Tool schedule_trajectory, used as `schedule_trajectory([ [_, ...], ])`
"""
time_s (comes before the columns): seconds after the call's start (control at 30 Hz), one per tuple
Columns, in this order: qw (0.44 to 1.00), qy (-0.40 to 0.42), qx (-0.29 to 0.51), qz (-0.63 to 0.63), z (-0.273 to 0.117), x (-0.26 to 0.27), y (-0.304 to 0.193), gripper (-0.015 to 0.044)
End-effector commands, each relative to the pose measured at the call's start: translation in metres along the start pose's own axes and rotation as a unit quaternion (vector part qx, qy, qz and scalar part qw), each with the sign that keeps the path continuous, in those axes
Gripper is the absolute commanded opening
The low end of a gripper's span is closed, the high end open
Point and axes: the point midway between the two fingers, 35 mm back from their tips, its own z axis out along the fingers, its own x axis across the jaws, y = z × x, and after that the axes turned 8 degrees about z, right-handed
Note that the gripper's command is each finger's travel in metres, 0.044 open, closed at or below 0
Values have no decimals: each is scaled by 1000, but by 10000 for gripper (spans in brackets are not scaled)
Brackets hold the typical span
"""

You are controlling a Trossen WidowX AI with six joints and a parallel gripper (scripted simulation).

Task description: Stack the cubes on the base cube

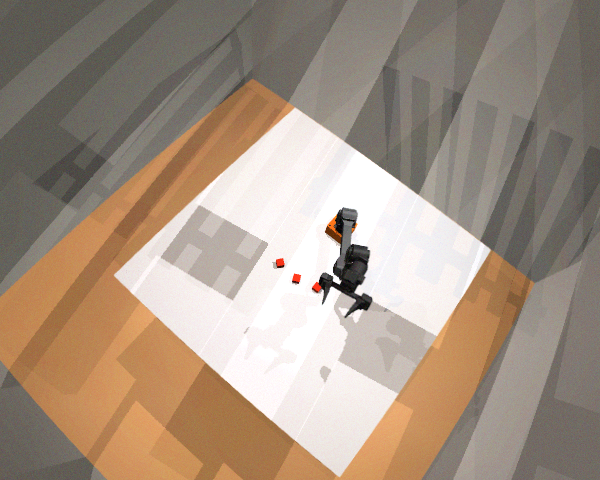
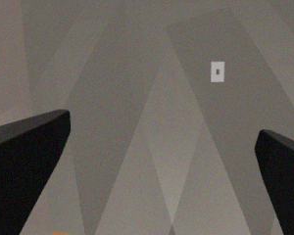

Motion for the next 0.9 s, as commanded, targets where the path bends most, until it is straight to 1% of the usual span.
schedule_trajectory([
  [0.0,1000,2,-3,3,-1,1,2,374],
  [0.13,995,40,-57,74,-19,19,43,269],
  [0.33,965,117,-103,210,-54,56,91,265],
  [0.5,920,181,-129,322,-87,77,130,265],
  [0.67,857,245,-144,429,-122,89,169,265],
  [0.87,759,316,-152,548,-165,91,214,265],
])
